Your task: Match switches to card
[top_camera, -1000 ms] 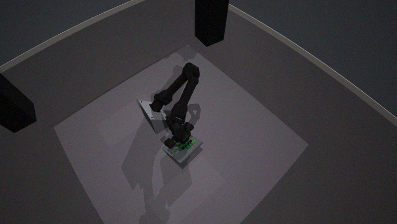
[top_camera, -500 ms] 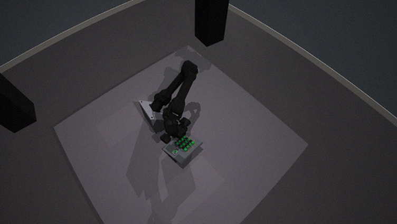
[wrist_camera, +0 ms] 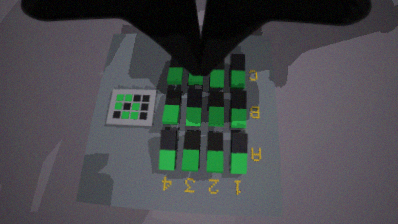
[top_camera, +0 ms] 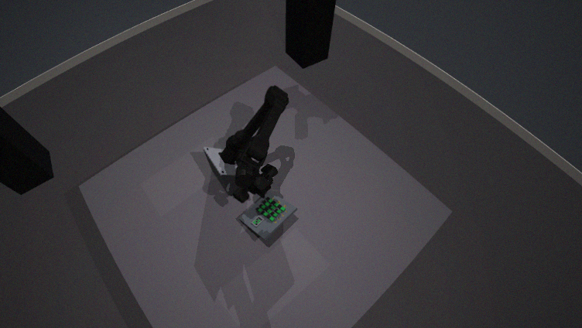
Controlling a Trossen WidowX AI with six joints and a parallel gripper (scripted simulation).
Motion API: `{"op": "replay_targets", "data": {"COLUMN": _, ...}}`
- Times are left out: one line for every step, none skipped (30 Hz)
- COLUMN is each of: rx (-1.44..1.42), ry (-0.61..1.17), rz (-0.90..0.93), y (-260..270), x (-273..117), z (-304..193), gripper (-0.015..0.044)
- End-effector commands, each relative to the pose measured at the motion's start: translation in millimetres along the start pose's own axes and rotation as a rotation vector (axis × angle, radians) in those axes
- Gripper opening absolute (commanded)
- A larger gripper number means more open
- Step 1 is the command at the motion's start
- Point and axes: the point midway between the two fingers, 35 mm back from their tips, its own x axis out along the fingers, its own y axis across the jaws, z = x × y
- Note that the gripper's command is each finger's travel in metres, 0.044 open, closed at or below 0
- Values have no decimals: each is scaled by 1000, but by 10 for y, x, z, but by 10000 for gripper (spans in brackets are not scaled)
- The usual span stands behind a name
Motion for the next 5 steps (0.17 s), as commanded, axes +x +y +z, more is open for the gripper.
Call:
{"op": "replay_targets", "data": {"rx": 1, "ry": 0, "rz": 7, "y": 21, "x": -2, "z": -22, "gripper": 0}}
{"op": "replay_targets", "data": {"rx": 1, "ry": 0, "rz": 7, "y": 21, "x": -2, "z": -22, "gripper": 0}}
{"op": "replay_targets", "data": {"rx": 1, "ry": 0, "rz": 7, "y": 21, "x": -2, "z": -22, "gripper": 0}}
{"op": "replay_targets", "data": {"rx": 1, "ry": 0, "rz": 7, "y": 21, "x": -2, "z": -22, "gripper": 0}}
{"op": "replay_targets", "data": {"rx": 1, "ry": 0, "rz": 7, "y": 21, "x": -2, "z": -22, "gripper": 0}}
